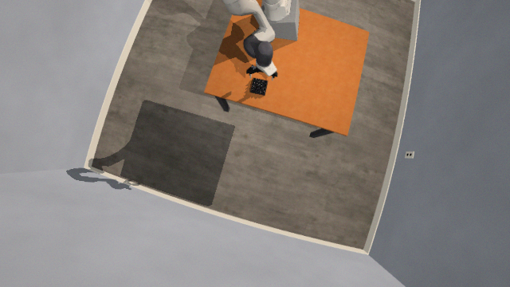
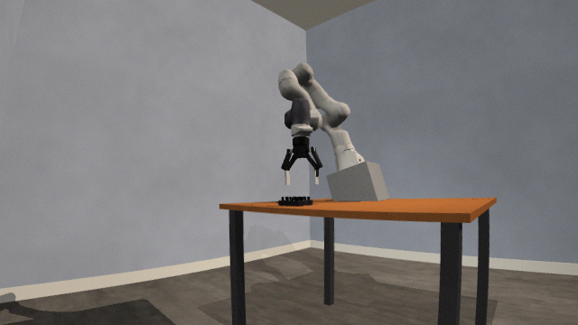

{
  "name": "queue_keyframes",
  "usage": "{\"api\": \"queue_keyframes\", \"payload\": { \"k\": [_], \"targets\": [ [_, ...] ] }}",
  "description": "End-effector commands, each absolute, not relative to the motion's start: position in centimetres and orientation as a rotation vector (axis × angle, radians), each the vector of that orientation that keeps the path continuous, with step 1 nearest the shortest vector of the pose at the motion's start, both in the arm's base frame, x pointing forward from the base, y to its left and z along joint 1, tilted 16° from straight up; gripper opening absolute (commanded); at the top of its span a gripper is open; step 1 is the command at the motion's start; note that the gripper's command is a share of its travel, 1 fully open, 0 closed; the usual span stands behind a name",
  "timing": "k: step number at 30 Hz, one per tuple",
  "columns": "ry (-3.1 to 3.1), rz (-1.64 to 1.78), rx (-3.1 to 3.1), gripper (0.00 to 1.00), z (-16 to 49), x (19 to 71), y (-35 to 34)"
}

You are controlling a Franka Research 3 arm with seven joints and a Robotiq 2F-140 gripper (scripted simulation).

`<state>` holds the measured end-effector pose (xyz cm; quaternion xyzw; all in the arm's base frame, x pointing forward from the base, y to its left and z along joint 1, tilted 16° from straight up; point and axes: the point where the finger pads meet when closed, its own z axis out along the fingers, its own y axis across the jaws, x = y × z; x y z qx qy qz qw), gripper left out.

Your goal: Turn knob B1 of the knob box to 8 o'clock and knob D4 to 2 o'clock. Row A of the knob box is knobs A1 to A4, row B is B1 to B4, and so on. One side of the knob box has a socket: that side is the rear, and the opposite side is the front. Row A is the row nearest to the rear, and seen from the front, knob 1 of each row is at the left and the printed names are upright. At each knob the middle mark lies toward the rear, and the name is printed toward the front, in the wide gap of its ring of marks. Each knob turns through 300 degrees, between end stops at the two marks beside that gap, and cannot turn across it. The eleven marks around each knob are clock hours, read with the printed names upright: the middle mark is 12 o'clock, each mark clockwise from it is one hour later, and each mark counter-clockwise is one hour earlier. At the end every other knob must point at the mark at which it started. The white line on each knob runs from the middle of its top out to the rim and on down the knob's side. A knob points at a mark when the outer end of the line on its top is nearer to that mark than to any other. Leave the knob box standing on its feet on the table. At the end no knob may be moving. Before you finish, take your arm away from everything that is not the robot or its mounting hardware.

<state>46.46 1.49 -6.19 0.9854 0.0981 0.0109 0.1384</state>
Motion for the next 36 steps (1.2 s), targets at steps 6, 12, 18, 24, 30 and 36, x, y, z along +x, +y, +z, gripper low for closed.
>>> {"api": "queue_keyframes", "payload": {
  "k": [6,12,18,24,30,36],
  "targets": [
    [0.289,0.031,2.85,1.0,-6.2,46.5,1.5],
    [0.289,0.031,2.85,1.0,-6.2,46.5,1.5],
    [0.289,0.031,2.85,1.0,-6.2,46.3,1.5],
    [0.289,0.03,2.85,1.0,-6.2,45.7,1.5],
    [0.289,0.03,2.85,1.0,-6.3,44.9,1.4],
    [0.289,0.03,2.85,1.0,-6.3,43.8,1.3]
  ]
}}
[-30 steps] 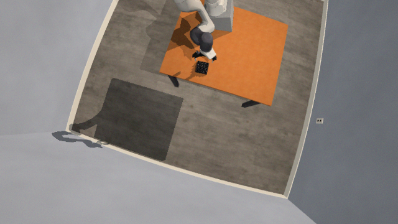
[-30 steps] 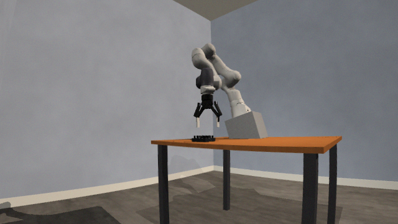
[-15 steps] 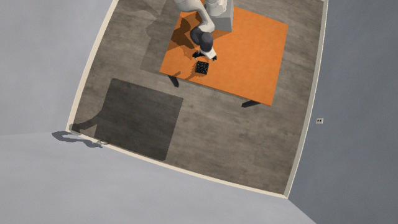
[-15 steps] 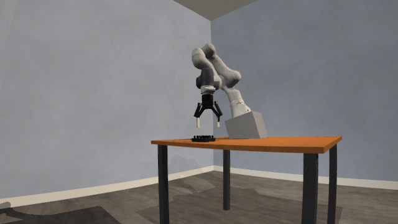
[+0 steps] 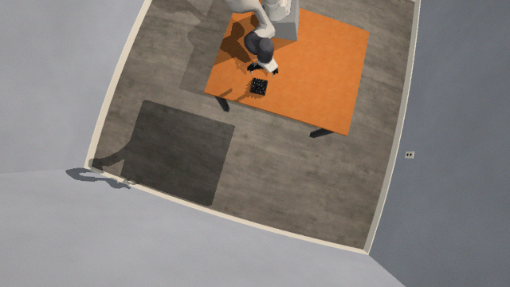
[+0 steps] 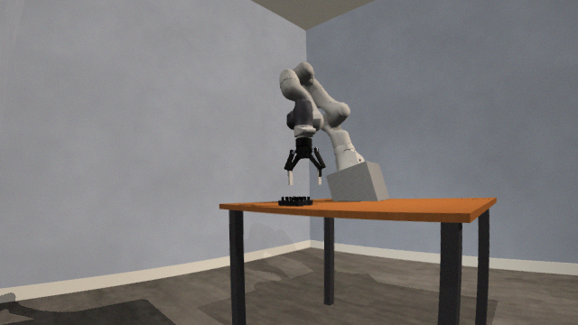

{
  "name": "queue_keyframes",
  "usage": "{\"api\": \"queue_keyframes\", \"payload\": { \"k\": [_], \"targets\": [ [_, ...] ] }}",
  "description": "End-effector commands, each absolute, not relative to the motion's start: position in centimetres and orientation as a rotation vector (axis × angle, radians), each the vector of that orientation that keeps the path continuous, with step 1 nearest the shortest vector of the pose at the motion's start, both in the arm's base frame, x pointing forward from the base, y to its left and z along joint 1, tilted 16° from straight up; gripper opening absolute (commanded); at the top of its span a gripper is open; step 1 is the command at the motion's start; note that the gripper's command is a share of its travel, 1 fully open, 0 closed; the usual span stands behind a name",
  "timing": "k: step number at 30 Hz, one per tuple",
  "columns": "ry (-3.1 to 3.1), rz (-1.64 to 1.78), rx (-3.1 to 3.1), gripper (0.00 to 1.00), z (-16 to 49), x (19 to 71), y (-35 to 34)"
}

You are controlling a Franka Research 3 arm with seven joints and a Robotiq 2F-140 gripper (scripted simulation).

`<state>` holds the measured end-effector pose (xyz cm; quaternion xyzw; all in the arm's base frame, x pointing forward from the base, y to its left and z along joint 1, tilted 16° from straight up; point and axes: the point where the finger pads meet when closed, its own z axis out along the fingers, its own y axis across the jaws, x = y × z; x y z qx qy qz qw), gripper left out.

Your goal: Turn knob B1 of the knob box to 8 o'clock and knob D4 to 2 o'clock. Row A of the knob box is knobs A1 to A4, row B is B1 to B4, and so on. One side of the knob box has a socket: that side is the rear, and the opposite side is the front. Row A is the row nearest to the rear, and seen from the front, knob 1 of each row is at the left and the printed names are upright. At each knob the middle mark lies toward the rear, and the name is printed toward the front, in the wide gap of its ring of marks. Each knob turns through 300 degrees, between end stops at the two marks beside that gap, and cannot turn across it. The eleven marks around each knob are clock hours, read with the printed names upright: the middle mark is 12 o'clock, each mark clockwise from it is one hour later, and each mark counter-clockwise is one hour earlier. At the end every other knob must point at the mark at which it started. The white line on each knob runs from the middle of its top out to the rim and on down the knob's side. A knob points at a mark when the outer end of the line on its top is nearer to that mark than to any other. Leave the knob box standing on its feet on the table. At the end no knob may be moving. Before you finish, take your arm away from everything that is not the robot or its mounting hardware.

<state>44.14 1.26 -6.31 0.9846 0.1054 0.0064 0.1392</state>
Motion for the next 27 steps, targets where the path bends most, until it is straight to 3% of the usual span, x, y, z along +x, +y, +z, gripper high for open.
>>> {"api": "queue_keyframes", "payload": {
  "k": [1,27],
  "targets": [
    [0.289,0.03,2.85,1.0,-6.3,43.6,1.2],
    [0.289,0.03,2.85,1.0,-6.3,41.2,1.0]
  ]
}}
